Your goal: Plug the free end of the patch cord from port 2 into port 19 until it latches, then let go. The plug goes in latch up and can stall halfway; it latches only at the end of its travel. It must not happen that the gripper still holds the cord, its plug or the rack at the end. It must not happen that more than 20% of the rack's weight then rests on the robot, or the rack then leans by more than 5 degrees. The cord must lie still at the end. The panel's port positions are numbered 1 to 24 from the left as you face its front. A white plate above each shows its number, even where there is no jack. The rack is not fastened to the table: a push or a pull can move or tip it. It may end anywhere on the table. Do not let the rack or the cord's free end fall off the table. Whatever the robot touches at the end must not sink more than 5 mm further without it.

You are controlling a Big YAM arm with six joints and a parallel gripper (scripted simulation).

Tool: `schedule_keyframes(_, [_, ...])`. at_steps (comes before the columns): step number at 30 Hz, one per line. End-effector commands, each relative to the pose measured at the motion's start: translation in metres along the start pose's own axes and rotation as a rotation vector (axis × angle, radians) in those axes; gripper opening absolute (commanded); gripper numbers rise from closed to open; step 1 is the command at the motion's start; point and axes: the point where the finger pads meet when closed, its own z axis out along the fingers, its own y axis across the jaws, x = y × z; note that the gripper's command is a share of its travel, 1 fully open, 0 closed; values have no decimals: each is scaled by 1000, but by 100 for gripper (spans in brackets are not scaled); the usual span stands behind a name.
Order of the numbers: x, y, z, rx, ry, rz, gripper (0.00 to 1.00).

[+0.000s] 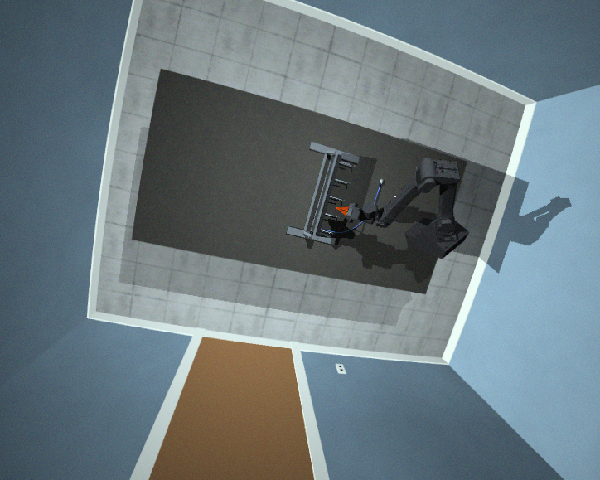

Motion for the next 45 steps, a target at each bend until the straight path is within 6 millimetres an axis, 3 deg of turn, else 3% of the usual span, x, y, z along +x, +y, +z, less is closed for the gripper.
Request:
schedule_keyframes(1, [-25, -1, -14, 4, -57, 30, 0])
schedule_keyframes(7, [-23, 0, -54, 2, -55, 27, 0])
schedule_keyframes(9, [-23, 0, -54, 2, -55, 27, 0])
schedule_keyframes(16, [-19, -1, -113, 1, -51, 20, 0])
schedule_keyframes(21, [-17, -1, -138, 1, -48, 19, 0])
schedule_keyframes(34, [-12, -10, -139, 12, -32, 11, 0])
schedule_keyframes(45, [-7, -41, -140, 9, -19, 14, 0])
